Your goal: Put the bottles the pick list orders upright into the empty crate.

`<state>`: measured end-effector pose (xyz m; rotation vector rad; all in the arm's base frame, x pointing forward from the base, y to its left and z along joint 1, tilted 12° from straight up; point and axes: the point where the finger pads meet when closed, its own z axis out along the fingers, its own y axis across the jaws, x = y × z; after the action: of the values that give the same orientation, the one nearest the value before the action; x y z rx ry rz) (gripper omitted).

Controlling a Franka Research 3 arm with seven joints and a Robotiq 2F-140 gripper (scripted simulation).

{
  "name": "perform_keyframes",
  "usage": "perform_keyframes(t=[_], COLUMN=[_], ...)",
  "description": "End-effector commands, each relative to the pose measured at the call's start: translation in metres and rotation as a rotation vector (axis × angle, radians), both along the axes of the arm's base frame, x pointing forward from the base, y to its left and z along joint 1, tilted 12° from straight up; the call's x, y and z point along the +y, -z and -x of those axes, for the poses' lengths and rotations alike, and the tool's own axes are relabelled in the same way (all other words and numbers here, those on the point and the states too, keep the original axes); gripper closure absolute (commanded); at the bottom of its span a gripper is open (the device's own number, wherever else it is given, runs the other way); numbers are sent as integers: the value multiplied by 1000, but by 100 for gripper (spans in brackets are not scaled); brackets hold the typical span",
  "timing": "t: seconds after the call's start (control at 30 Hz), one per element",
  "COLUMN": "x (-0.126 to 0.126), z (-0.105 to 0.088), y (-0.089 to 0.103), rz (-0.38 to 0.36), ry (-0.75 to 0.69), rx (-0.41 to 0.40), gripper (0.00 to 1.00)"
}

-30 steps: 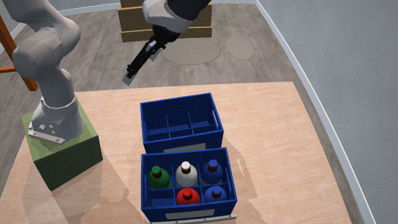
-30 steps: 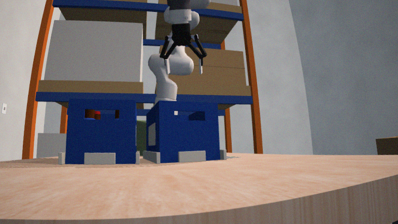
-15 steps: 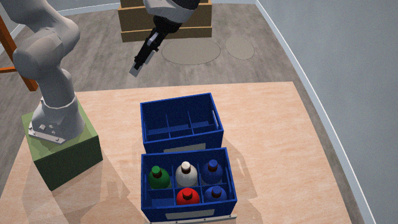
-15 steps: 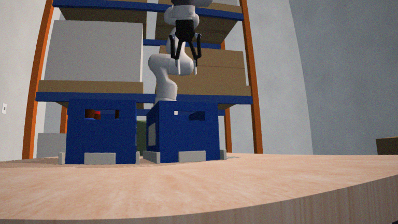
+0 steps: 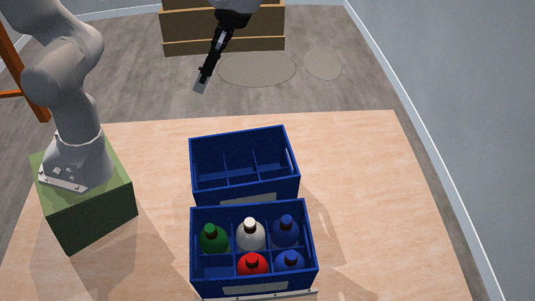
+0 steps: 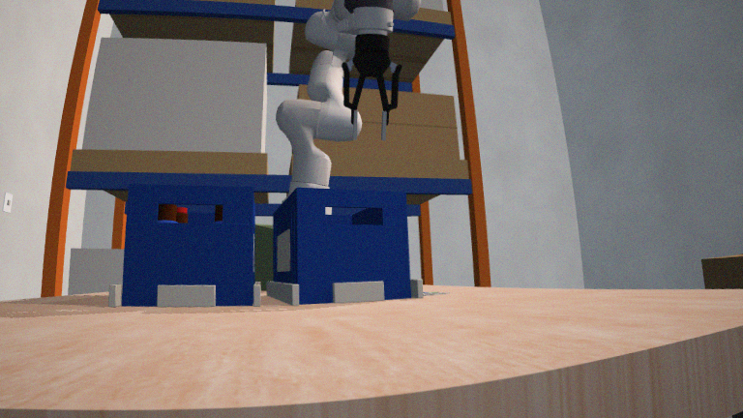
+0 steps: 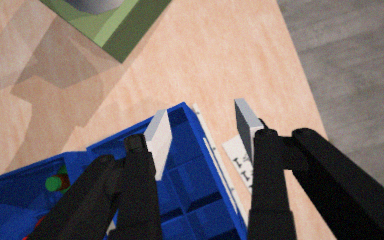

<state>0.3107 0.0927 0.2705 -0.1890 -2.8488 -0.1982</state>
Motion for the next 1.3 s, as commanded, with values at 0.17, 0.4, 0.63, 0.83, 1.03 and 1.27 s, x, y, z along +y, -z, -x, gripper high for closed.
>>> perform_keyframes(t=[0.17,0.4,0.63,0.83,1.03,1.27], x=[35,57,86,106,133,163], z=[-26,-33,-41,-45,-47,-48], y=[-6,-10,-16,-21,-27,-35], rz=[-12,-12,-13,-12,-14,-15], ry=[-224,-338,-454,-549,-657,-746], rx=[-144,-212,-280,-334,-396,-446], gripper=[62,62,62,62,62,62])
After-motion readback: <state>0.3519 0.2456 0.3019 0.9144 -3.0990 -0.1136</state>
